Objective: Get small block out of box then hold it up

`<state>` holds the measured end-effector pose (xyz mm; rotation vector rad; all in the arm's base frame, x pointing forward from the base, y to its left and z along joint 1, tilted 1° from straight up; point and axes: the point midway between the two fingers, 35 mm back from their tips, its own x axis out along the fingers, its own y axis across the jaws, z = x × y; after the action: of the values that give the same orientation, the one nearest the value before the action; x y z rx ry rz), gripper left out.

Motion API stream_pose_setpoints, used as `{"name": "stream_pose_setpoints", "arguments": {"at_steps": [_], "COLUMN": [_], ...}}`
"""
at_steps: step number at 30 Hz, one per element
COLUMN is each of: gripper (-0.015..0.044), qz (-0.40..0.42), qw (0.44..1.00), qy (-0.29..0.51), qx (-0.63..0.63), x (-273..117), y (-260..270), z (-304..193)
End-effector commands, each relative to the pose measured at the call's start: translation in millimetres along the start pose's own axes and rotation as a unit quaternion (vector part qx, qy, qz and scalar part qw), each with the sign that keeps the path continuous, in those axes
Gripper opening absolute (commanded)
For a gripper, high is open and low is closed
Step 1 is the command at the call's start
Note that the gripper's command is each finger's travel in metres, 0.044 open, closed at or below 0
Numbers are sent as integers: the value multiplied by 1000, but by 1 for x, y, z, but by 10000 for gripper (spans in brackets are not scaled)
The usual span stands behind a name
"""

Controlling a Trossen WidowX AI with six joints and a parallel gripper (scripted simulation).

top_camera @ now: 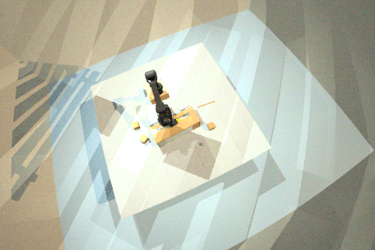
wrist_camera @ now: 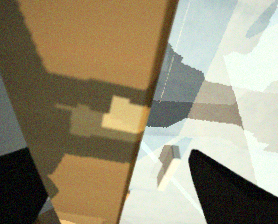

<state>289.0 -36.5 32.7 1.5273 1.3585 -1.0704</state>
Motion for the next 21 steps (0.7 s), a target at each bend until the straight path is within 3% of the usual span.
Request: {"name": "stream_pose_setpoints", "arguments": {"at_steps": [1, 21], "gripper": [400, 400], "qz": [0, 0], "qw": [1000, 1000], "qy": [3, 3], "qx": [1, 1], "x": [2, 1], "y": [-1, 0], "z": [-6, -2]}}
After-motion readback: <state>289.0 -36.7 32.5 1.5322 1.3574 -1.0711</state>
